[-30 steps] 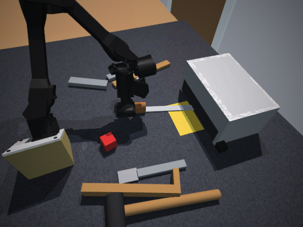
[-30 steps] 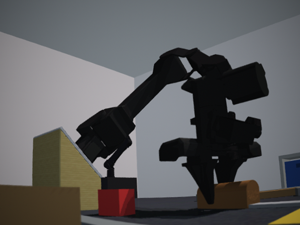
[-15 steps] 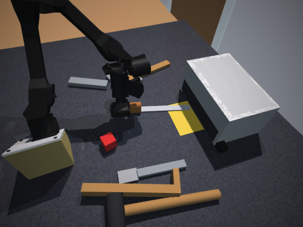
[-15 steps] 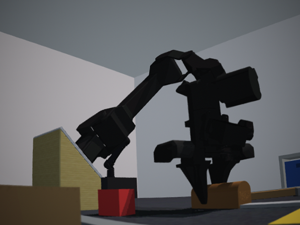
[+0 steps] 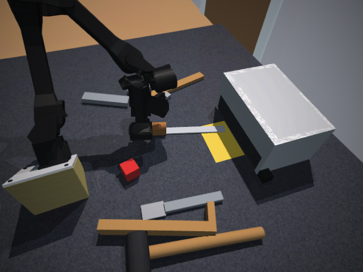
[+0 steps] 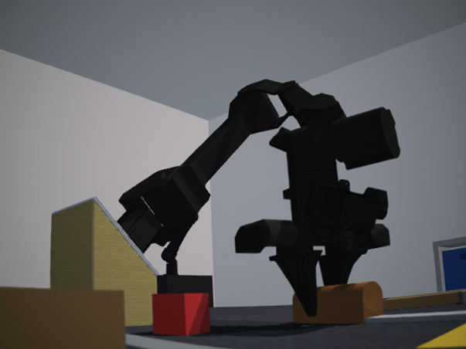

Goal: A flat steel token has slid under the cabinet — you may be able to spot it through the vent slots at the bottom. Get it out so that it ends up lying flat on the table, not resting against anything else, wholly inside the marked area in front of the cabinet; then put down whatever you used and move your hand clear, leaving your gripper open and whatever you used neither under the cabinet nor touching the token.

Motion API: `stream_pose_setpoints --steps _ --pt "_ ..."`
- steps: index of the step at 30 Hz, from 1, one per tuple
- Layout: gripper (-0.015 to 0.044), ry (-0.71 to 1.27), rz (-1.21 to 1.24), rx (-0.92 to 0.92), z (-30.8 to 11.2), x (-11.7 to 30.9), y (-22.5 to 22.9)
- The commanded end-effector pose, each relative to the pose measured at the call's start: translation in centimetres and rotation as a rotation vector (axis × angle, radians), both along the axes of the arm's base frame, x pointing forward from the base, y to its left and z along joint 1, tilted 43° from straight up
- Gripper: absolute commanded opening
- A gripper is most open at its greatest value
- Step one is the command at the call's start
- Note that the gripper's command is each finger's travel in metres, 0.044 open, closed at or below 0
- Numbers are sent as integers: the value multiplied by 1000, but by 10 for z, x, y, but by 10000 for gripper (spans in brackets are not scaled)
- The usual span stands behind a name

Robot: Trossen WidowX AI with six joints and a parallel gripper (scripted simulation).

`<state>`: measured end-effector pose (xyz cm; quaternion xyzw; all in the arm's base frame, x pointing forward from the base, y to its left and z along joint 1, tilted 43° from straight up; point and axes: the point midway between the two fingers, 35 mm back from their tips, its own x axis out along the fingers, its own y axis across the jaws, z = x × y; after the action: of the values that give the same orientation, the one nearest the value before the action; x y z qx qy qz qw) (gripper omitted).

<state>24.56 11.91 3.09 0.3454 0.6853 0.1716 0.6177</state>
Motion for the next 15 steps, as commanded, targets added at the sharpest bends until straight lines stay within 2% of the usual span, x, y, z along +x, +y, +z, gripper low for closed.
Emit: stream_pose_setpoints --steps 1,15 --pt "0 23 -23 0 0 0 -1" --pt "0 104 -107 0 1 0 -2"
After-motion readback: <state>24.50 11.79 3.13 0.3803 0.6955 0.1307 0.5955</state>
